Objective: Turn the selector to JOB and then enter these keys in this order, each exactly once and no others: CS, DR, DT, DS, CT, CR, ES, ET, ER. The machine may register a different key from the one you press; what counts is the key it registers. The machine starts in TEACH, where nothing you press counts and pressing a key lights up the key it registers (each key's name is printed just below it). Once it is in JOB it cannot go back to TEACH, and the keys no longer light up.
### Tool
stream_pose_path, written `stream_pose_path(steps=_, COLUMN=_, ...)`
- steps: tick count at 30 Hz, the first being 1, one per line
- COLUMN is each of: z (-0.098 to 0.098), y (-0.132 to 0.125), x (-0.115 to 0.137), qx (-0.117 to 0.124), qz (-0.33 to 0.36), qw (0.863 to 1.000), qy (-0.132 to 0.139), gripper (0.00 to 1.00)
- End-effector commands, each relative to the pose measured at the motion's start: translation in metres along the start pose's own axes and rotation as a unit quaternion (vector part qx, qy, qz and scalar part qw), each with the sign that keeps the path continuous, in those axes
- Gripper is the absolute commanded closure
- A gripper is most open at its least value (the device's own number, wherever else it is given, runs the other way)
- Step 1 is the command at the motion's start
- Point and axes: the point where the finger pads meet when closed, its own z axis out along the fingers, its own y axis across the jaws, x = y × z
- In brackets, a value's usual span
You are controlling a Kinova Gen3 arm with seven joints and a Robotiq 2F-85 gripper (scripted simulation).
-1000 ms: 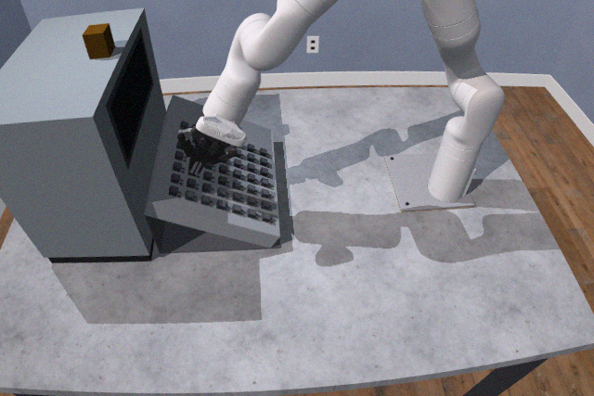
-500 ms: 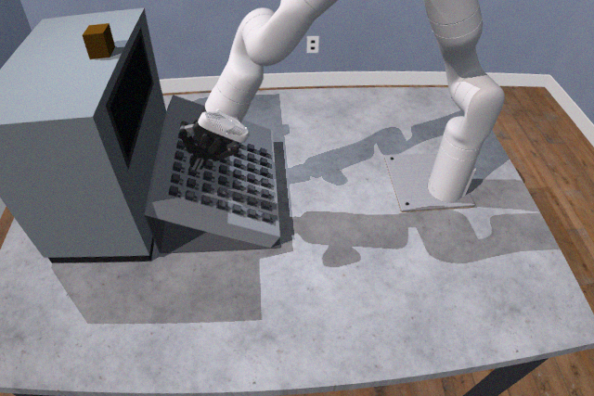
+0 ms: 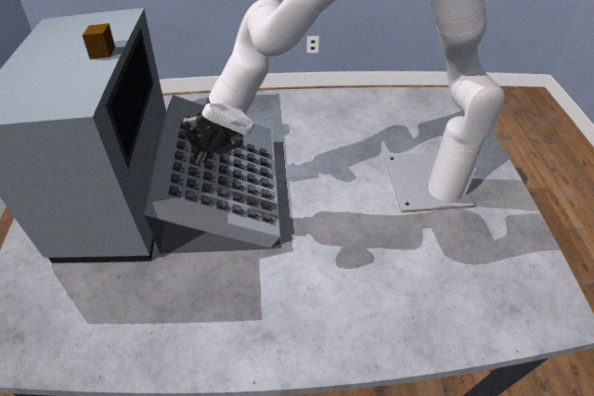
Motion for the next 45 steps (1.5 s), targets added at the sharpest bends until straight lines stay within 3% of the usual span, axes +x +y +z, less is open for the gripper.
stream_pose_path(steps=1, z=-0.001, y=0.001, x=0.0, qx=-0.001, qz=0.0, qw=1.0, qy=0.0, gripper=0.9)
stream_pose_path(steps=10, z=-0.002, y=-0.001, x=0.002, qx=-0.001, qz=0.0, qw=1.0, qy=0.0, gripper=0.9)
stream_pose_path(steps=22, z=-0.002, y=-0.032, x=0.034, qx=-0.001, qz=0.0, qw=1.0, qy=0.0, gripper=0.9)
stream_pose_path(steps=45, z=0.018, y=-0.033, x=0.034, qx=-0.001, qz=0.0, qw=1.0, qy=0.0, gripper=0.9)
